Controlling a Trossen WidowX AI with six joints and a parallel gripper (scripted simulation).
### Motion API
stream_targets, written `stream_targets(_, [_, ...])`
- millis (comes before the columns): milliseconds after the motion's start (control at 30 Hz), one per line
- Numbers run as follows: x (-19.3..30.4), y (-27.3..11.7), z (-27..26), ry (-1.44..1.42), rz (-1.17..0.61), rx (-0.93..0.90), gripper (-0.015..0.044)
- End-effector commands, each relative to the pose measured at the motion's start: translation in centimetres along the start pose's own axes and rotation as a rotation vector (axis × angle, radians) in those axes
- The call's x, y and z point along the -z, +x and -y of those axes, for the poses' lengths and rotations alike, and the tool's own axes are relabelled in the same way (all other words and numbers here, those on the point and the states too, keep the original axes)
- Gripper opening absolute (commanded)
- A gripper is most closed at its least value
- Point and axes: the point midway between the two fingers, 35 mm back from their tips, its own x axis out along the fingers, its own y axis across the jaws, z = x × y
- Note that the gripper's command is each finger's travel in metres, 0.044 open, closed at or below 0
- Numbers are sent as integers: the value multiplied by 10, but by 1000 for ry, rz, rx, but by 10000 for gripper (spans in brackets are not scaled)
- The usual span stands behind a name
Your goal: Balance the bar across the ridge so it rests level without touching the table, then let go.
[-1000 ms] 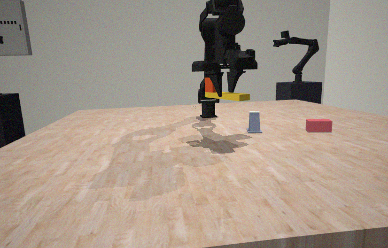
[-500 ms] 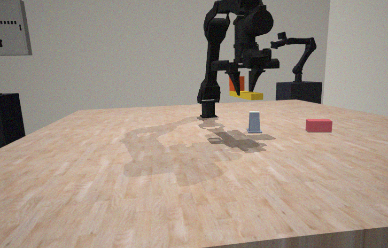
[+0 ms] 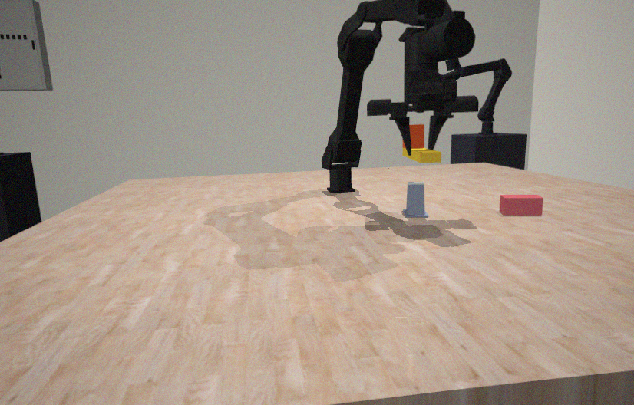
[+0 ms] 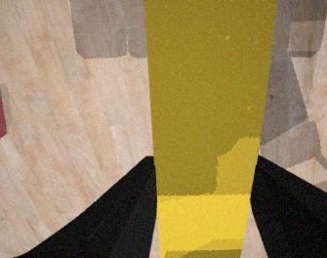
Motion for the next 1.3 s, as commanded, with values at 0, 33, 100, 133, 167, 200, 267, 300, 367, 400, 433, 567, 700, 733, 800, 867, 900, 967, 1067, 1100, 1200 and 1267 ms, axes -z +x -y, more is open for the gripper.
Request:
stream_targets(0, [1,4,0,15,1,4,0])
stream_targets(33, [1,6,-1,16,1,4,0])
stream_targets(100, [1,9,-1,17,1,4,0])
stream_targets(133, [1,11,-1,18,1,4,0])
stream_targets(167, [1,13,-1,19,1,4,0])
stream_targets(200, [1,14,-1,20,1,4,0])
stream_targets(267, [1,17,-1,21,1,4,0])
stream_targets(300, [1,19,-1,22,1,4,0])
stream_targets(367, [1,22,0,24,1,4,0])
stream_targets(400, [1,24,0,25,1,4,0])
stream_targets(433, [1,26,0,26,1,4,0])
stream_targets(567, [1,32,0,29,1,4,0])
stream_targets(700, [2,39,1,33,1,4,0])
stream_targets(733, [2,40,2,33,1,4,0])
stream_targets(800, [2,41,2,34,1,4,0])
stream_targets(867, [2,41,2,34,1,4,0])
stream_targets(900, [2,41,2,34,1,4,0])
stream_targets(967, [2,41,2,34,1,4,0])
stream_targets(1067, [2,41,2,34,1,4,0])
stream_targets(1100, [2,41,2,34,1,4,0])
stream_targets(1200, [2,41,2,34,1,4,0])
stream_targets(1267, [2,41,2,34,1,4,0])
